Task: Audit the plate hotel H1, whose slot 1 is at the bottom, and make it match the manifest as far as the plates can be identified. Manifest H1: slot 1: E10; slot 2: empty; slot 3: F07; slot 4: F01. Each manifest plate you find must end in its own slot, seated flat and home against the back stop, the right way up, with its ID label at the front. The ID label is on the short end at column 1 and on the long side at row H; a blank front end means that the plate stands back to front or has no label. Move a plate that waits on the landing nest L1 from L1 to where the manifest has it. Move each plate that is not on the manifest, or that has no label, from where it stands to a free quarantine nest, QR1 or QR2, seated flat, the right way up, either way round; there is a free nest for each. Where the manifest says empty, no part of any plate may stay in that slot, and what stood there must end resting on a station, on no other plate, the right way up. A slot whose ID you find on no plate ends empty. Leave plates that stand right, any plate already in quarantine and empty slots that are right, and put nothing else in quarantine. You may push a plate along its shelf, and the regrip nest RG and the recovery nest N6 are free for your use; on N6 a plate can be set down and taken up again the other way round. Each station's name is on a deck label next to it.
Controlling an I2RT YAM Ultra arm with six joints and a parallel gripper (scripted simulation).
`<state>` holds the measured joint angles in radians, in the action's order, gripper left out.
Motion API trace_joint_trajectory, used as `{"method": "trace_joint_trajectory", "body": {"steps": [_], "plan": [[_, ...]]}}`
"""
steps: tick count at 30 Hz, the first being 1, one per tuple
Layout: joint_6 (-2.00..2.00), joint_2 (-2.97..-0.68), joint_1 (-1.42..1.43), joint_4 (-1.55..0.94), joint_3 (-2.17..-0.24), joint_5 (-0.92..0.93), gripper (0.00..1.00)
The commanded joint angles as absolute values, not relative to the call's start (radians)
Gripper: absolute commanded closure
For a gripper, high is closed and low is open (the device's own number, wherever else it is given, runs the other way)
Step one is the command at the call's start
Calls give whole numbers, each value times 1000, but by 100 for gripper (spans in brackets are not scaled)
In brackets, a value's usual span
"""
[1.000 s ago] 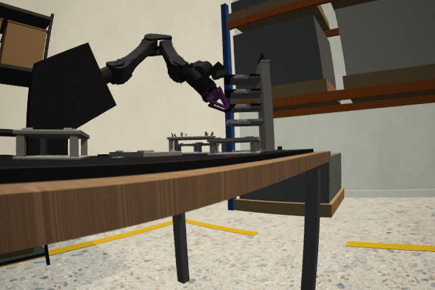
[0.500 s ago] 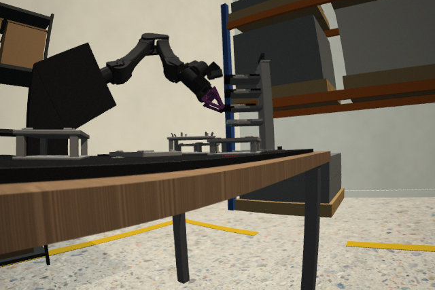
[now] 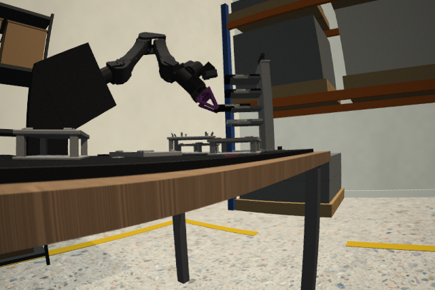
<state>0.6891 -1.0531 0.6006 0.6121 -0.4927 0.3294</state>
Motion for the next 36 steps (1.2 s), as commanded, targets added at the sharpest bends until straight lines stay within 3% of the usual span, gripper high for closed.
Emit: {"method": "trace_joint_trajectory", "body": {"steps": [1,36], "plan": [[689,-1039,600,619,-487,314,14],[686,-896,651,630,-331,263,14]]}}
